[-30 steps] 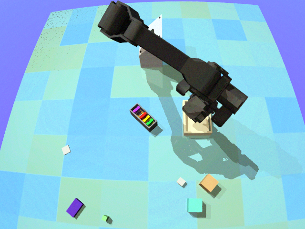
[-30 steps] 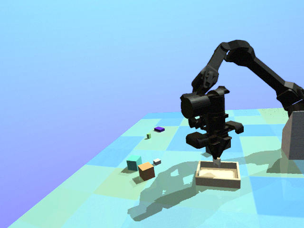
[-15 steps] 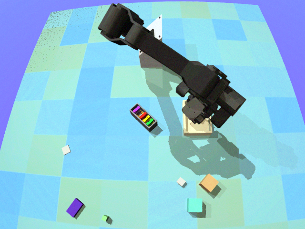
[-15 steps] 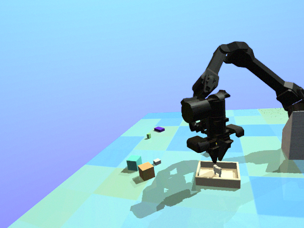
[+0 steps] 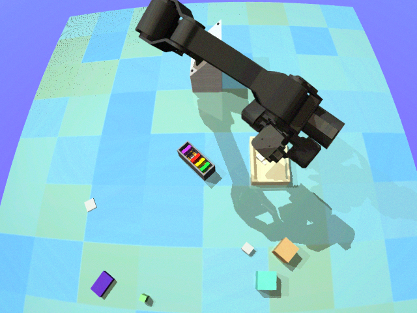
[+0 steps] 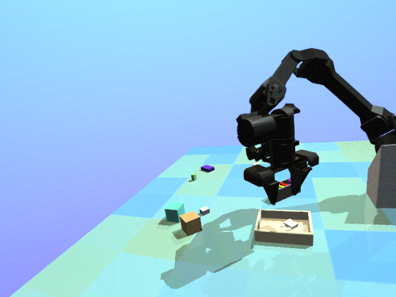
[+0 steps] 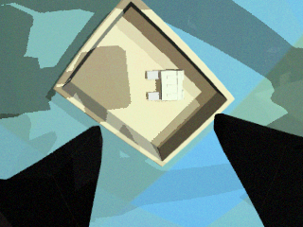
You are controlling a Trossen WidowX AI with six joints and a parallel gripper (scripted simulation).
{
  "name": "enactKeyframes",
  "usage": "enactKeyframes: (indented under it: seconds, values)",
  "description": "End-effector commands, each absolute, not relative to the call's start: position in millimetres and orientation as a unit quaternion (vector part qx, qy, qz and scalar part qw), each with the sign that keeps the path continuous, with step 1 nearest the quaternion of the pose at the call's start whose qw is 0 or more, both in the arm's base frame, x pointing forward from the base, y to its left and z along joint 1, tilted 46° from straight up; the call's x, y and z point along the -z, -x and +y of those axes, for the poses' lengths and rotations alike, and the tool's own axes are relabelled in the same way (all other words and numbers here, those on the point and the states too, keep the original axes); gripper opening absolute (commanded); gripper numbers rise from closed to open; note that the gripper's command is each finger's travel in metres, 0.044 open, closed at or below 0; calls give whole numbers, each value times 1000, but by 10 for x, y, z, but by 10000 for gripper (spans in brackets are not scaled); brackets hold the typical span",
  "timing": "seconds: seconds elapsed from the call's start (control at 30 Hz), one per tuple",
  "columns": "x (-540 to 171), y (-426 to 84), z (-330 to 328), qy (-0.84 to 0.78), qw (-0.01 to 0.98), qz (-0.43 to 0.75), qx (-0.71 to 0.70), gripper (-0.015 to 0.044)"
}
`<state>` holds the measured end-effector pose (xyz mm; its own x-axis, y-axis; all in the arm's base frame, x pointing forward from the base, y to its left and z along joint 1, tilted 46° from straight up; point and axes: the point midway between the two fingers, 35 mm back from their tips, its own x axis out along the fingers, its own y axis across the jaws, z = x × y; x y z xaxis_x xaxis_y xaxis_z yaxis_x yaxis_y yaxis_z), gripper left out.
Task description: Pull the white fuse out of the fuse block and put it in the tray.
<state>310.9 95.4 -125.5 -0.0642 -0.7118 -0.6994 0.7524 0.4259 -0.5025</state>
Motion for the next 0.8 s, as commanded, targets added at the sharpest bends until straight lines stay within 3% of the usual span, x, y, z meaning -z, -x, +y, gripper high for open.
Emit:
enactKeyframes:
  seconds: [0.0, 0.77]
  values:
    - [1197, -3134, 996, -28, 684, 493, 536, 330]
    - [1218, -3120, 976, -22, 684, 495, 536, 330]
